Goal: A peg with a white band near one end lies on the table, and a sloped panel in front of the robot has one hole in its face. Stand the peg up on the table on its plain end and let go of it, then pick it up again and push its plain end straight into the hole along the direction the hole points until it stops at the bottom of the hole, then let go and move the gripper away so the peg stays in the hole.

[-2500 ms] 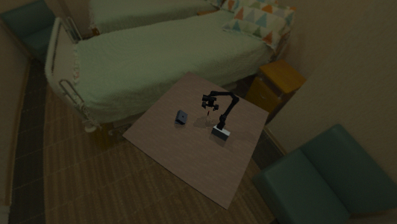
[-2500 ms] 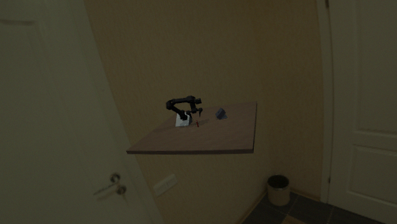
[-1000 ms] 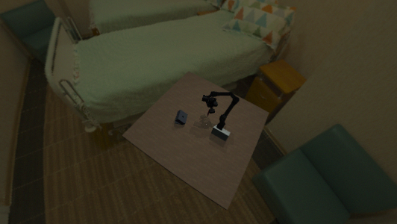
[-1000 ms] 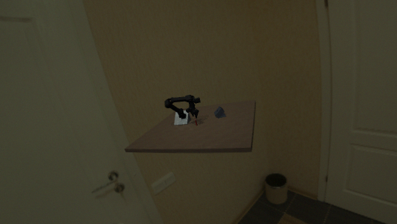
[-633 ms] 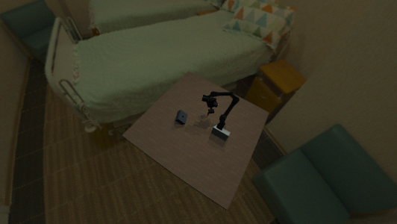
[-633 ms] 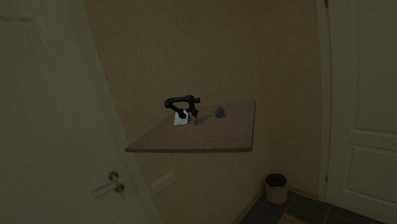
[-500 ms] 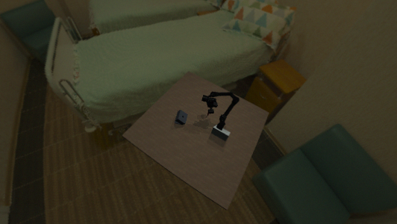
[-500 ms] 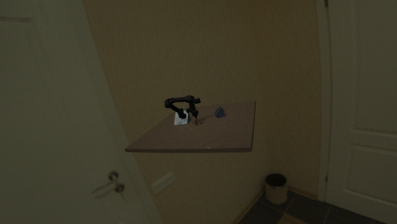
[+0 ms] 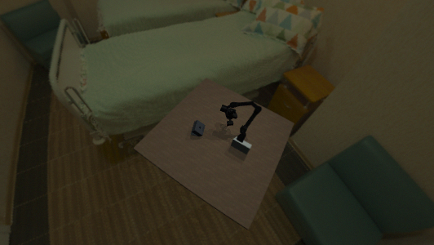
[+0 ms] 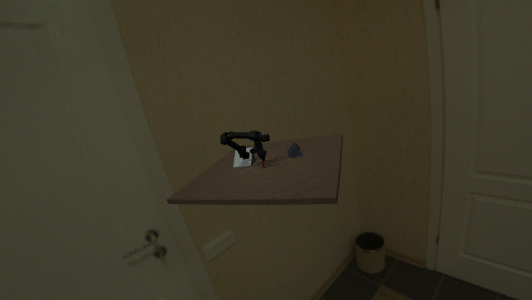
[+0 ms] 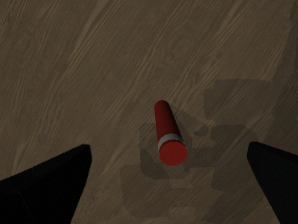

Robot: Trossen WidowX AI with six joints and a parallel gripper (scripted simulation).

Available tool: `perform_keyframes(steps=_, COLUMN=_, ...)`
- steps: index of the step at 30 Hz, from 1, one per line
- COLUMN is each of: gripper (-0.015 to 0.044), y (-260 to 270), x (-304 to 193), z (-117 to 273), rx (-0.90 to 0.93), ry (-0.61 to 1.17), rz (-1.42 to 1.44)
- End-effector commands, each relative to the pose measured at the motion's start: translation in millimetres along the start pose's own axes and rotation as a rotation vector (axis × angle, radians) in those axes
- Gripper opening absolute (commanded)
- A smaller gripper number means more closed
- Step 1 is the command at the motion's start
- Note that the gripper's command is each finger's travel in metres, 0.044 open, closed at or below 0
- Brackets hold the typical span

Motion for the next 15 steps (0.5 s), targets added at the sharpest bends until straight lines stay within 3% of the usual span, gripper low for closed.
perform_keyframes(steps=1, gripper=0.044, y=0, x=0, z=-8, rx=0.004, ry=-0.003, rz=0.006)
perform_keyframes(steps=15, gripper=0.044, y=0, x=2, z=-30, rx=0.007, ry=-0.007, rz=0.005)
Point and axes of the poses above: the point midway between the two fingers, 35 mm back from their tips, its own z axis back along the fingers, its own y axis across the jaws, x = y × z, the point moved 7 cm from there along z, back along the fingers, and after that the axes turned 13 degrees about z, right-handed, at the moved point
